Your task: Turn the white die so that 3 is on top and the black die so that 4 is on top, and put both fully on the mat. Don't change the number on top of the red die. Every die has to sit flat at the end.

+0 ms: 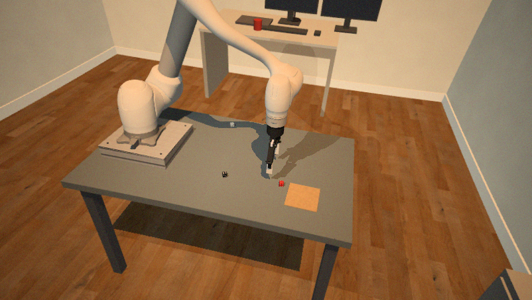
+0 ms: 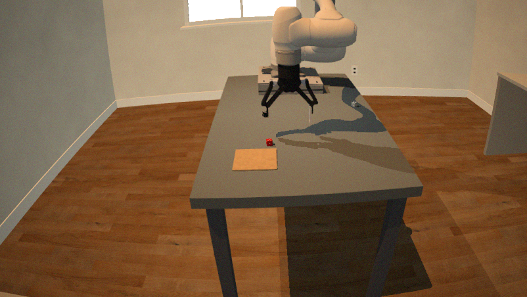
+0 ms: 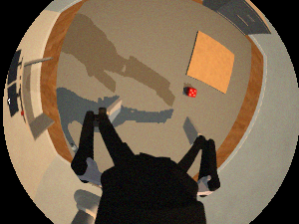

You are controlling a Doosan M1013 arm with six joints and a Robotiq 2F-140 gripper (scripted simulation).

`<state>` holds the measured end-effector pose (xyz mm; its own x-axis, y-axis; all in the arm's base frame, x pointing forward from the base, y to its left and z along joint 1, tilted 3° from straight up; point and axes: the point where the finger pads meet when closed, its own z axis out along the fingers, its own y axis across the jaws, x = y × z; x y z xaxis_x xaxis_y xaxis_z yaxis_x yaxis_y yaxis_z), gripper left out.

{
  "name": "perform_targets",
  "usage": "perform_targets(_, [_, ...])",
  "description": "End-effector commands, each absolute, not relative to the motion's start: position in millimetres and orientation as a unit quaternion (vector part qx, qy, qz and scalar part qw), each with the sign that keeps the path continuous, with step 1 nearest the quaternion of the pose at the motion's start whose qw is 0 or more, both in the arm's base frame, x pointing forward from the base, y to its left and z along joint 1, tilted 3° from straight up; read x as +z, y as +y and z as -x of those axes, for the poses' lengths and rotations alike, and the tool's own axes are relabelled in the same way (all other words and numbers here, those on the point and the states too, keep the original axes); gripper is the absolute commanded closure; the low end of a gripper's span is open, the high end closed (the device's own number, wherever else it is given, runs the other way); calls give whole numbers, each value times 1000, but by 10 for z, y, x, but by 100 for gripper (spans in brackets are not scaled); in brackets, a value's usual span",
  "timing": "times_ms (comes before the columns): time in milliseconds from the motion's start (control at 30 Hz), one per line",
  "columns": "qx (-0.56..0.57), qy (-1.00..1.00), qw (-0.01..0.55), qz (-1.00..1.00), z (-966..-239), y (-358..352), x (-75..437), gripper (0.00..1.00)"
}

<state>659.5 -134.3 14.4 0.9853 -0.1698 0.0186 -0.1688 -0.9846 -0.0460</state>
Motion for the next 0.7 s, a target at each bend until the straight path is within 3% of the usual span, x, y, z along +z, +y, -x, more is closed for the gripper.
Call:
perform_targets(0, [-11, 86, 21, 996, -6416, -1079, 144, 0])
perform_targets(667, [-11, 86, 21, 996, -5486, 369, 179, 0])
